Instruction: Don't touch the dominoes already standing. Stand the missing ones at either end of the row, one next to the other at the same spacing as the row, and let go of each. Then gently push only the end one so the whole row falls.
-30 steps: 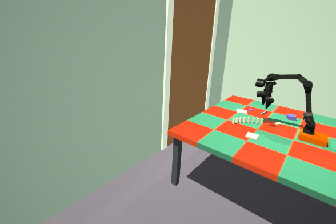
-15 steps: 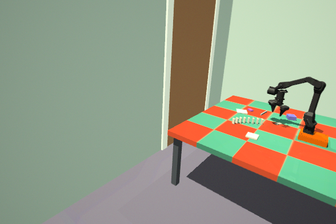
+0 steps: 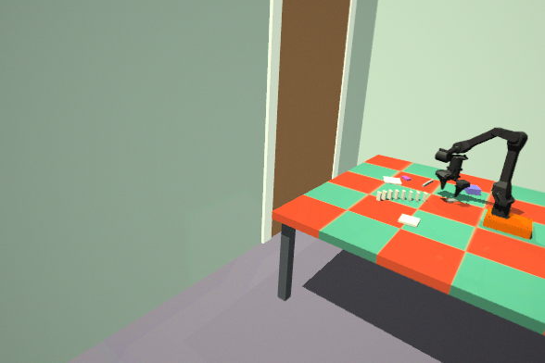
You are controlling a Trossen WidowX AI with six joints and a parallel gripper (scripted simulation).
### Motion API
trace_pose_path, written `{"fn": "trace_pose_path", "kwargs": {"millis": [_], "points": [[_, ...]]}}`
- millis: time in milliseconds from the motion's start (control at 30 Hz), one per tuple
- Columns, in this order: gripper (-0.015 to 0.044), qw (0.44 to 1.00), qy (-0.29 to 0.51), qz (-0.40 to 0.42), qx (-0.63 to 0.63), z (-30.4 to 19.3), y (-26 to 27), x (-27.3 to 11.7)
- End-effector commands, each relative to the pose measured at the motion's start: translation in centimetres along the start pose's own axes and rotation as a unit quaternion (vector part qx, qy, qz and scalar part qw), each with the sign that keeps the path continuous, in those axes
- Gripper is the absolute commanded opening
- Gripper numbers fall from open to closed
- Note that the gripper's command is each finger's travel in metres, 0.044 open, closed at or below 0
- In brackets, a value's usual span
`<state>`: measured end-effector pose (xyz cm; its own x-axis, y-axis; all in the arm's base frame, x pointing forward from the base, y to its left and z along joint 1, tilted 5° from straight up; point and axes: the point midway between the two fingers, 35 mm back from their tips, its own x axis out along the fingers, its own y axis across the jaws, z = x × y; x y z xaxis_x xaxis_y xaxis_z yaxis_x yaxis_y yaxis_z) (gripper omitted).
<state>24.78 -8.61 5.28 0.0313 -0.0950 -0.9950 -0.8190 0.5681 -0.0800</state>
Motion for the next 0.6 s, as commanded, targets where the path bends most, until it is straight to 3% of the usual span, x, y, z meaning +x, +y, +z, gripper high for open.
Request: {"fn": "trace_pose_path", "kwargs": {"millis": [0, 567], "points": [[0.044, 1.0, 0.003, 0.007, -0.002, -0.4, 0.6, 2.9], [0.044, 1.0, 0.003, 0.007, -0.002, -0.3, 0.8, 4.5]]}}
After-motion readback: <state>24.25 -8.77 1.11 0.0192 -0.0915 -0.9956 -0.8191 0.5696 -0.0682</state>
